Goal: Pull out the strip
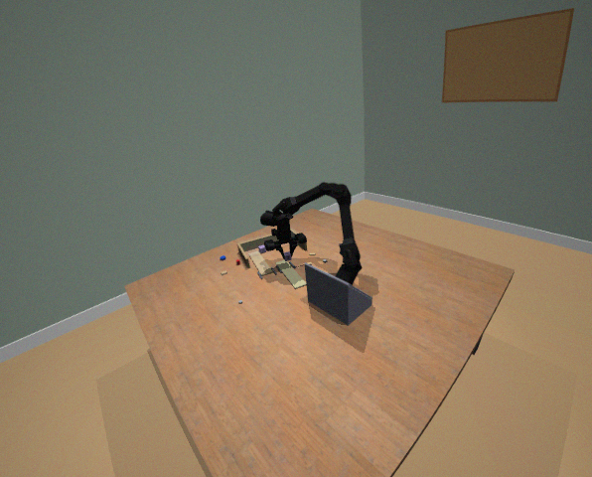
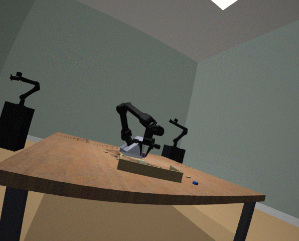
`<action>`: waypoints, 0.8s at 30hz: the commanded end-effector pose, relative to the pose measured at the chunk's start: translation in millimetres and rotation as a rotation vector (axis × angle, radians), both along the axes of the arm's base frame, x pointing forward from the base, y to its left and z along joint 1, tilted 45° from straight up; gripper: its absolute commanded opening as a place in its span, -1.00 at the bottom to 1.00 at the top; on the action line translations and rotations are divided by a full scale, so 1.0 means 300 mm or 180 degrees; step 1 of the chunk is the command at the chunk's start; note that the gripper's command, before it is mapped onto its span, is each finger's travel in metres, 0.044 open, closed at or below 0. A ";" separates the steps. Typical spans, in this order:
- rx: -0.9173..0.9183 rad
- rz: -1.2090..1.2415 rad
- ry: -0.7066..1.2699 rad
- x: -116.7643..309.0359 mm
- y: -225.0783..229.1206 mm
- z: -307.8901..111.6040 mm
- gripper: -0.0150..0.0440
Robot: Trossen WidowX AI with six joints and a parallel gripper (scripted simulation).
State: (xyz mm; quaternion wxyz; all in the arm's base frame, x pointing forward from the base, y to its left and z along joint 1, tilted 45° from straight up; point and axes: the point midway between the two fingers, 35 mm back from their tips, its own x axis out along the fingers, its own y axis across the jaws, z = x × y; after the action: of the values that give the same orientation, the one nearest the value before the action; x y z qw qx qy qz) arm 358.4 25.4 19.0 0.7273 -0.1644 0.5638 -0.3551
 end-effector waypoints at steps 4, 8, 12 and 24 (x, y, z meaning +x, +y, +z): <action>0.0008 -0.0018 0.0002 -0.049 0.002 0.003 -0.49; 0.0008 -0.0018 0.0005 -0.097 -0.001 0.000 -0.49; 0.0008 -0.0018 0.0007 -0.146 -0.005 -0.005 -0.49; 0.0012 -0.0018 0.0011 -0.197 0.054 0.054 -0.49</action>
State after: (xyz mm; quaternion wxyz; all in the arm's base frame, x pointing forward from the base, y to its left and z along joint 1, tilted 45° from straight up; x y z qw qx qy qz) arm 300.7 27.5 22.1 0.7208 -0.1673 0.5693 -0.3583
